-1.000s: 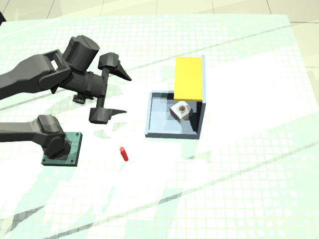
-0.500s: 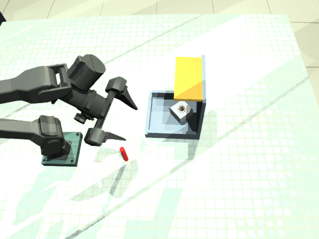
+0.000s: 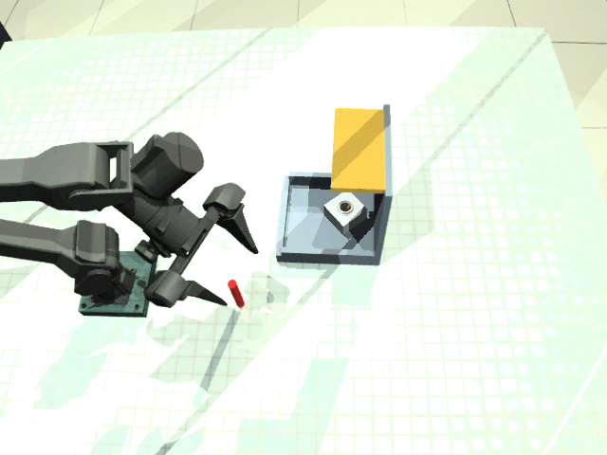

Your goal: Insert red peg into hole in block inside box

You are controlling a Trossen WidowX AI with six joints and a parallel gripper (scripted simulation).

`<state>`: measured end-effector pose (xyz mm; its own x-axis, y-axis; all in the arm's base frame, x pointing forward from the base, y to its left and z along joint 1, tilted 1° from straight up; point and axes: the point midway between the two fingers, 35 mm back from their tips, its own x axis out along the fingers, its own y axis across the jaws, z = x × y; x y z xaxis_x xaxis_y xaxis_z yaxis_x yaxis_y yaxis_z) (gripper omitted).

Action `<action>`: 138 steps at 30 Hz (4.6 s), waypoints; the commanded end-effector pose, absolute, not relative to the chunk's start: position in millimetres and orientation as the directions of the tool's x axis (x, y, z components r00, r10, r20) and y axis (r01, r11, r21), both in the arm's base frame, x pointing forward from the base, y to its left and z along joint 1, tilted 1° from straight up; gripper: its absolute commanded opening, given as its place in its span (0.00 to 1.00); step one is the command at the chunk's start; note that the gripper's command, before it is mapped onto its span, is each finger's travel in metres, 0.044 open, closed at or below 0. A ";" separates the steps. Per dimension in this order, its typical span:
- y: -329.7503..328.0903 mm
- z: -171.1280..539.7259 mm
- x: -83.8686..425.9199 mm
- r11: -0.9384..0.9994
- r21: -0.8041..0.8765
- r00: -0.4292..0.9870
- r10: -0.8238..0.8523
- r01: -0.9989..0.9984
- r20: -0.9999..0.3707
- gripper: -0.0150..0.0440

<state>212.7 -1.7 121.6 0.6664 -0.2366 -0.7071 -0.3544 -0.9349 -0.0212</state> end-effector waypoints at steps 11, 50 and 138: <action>-3.3 119.5 212.6 -0.933 -0.010 0.660 -0.247 -0.360 -0.709 0.63; -1.9 66.8 216.3 -0.933 -0.010 0.660 -0.247 -0.360 -0.709 0.63; 29.7 110.4 240.5 -0.962 -0.012 0.682 -0.185 -0.273 -0.708 0.25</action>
